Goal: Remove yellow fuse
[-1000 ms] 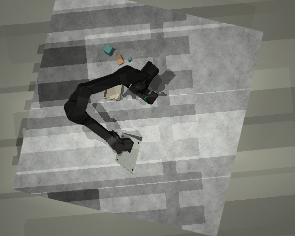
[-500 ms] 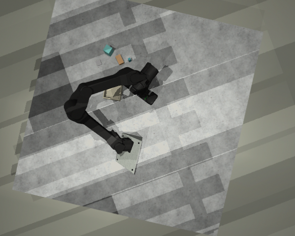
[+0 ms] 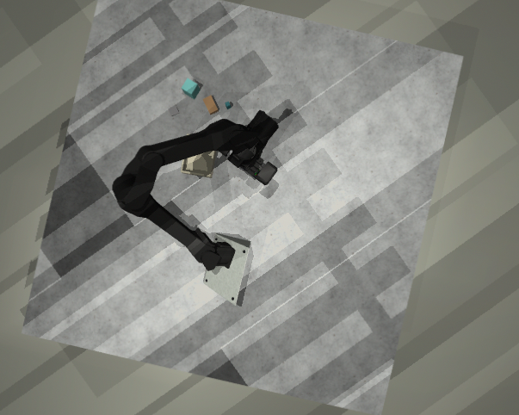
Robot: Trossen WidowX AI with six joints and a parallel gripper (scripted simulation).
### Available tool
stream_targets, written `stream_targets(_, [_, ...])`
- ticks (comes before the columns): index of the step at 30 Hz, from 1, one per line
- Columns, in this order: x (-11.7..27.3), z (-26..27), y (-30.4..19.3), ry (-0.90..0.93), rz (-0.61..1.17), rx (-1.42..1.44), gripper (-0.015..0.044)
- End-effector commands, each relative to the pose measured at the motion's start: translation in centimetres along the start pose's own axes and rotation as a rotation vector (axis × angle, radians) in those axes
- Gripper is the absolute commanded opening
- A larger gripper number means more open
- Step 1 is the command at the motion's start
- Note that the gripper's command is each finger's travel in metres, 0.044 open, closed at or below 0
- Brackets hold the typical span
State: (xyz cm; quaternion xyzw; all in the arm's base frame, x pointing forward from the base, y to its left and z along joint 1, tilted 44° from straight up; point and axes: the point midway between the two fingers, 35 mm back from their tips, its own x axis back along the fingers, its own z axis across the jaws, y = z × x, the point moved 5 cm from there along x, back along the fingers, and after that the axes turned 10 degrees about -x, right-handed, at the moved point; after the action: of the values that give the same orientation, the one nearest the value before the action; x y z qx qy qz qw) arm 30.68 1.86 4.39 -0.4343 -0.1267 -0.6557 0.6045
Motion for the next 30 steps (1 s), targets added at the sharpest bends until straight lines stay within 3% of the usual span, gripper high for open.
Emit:
stream_targets(1, [-0.21,0.05,0.01,0.006,0.0,-0.005,0.0063])
stream_targets(14, [-0.98,0.06,0.0,0.006,0.0,-0.005,0.0063])
stream_targets(23, [-0.88,0.02,0.0,0.0,0.0,0.0,0.0003])
stream_targets(30, [-0.8,0.02,0.0,0.0,0.0,0.0,0.0])
